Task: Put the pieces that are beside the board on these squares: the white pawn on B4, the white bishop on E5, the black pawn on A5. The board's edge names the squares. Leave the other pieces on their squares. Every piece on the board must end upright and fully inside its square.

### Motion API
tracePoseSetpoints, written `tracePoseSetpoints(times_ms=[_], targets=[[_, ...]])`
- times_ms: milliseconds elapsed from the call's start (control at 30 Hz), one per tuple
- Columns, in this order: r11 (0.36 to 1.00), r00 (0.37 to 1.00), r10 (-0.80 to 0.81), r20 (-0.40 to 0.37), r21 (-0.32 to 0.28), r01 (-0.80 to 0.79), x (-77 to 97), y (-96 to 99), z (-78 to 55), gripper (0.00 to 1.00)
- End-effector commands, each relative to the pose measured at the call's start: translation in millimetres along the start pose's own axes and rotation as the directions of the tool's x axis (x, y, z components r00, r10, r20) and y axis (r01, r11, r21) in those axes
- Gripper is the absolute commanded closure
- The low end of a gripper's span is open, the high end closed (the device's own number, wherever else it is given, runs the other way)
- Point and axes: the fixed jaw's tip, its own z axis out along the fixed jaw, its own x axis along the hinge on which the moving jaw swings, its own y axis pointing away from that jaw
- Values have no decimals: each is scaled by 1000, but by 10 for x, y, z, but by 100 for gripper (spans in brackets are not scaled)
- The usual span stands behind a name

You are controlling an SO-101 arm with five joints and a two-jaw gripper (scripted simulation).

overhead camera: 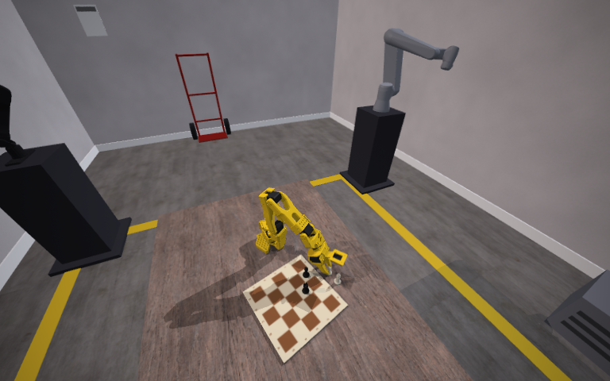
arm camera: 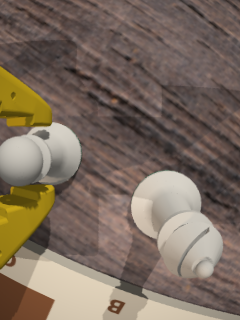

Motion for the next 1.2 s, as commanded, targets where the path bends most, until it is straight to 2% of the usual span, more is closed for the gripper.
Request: tracePoseSetpoints(times_ms=[0, 667, 1167], targets=[[1000, 1000, 15, 6, 5, -16, -31, -24, -9, 91], [1000, 1000, 15, 6, 5, -16, -31, -24, -9, 99], [1000, 1000, 15, 6, 5, -16, -31, -24, -9, 100]])
